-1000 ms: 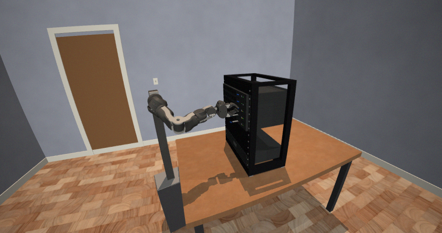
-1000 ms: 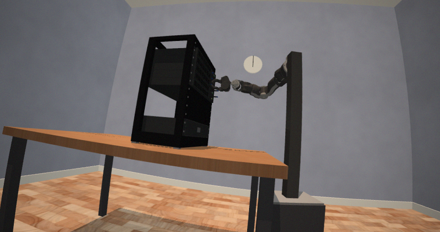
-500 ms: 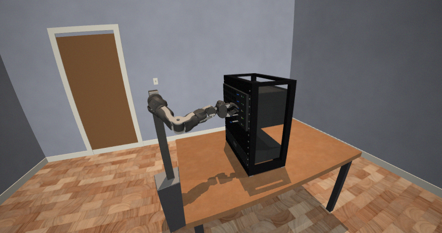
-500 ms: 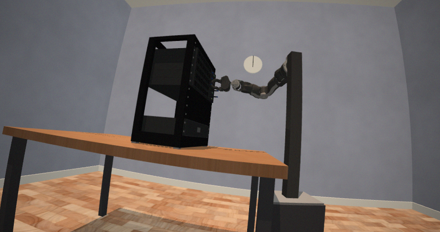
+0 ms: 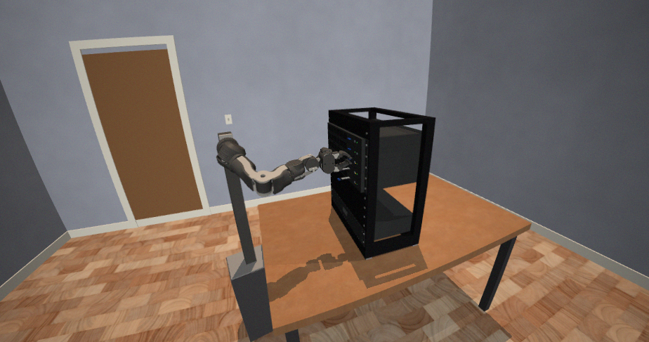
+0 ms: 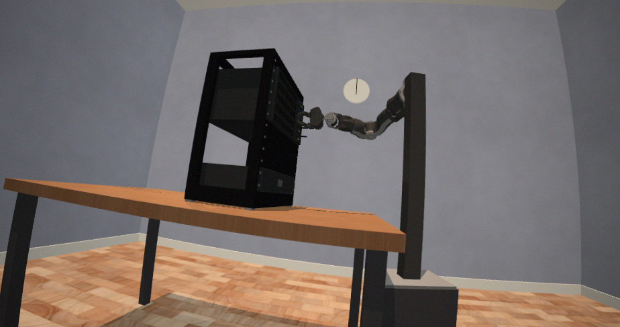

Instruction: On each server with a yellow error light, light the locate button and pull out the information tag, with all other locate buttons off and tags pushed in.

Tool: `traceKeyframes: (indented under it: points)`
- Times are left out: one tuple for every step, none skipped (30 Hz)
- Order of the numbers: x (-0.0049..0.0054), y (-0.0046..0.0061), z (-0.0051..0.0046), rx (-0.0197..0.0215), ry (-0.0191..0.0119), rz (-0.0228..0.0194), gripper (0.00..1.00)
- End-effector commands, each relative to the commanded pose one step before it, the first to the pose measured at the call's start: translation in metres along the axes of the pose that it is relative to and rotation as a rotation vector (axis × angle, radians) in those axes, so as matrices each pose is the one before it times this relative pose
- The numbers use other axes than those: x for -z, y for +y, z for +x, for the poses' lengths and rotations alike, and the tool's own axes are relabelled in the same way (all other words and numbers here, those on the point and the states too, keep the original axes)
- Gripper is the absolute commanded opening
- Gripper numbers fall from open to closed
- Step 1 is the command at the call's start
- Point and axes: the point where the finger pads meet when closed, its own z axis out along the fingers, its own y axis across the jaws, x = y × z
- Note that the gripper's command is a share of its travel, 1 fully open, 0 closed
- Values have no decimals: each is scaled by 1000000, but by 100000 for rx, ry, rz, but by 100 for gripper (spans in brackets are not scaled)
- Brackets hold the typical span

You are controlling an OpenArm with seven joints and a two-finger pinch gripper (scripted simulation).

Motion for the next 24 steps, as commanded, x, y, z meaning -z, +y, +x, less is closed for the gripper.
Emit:
traceKeyframes:
  points:
    - [-1344, 1660, 1060, 617, 733, -177, 10]
    - [-389, 342, 182, 19, 59, -105, 10]
    - [0, 0, 0, 0, 0, 0, 10]
    - [0, 0, 0, 0, 0, 0, 10]
    - [186, 869, 505, 44, 133, -249, 10]
    - [0, 0, 0, 0, 0, 0, 10]
    - [0, 0, 0, 0, 0, 0, 10]
    - [0, 0, 0, 0, 0, 0, 10]
    - [0, 0, 0, 0, 0, 0, 10]
    - [0, 0, 0, 0, 0, 0, 10]
    - [0, 0, 0, 0, 0, 0, 10]
    - [0, 0, 0, 0, 0, 0, 10]
    - [0, 0, 0, 0, 0, 0, 10]
    - [0, 0, 0, 0, 0, 0, 10]
    - [0, 0, 0, 0, 0, 0, 10]
    - [0, 0, 0, 0, 0, 0, 10]
    - [0, 0, 0, 0, 0, 0, 10]
    - [0, 0, 0, 0, 0, 0, 0]
    - [0, 0, 0, 0, 0, 0, 0]
    - [0, 0, 0, 0, 0, 0, 0]
    - [0, 0, 0, 0, 0, 0, 0]
    - [0, 0, 0, 0, 0, 0, 0]
    - [0, 0, 0, 0, 0, 0, 0]
    - [0, 0, 0, 0, 0, 0, 0]
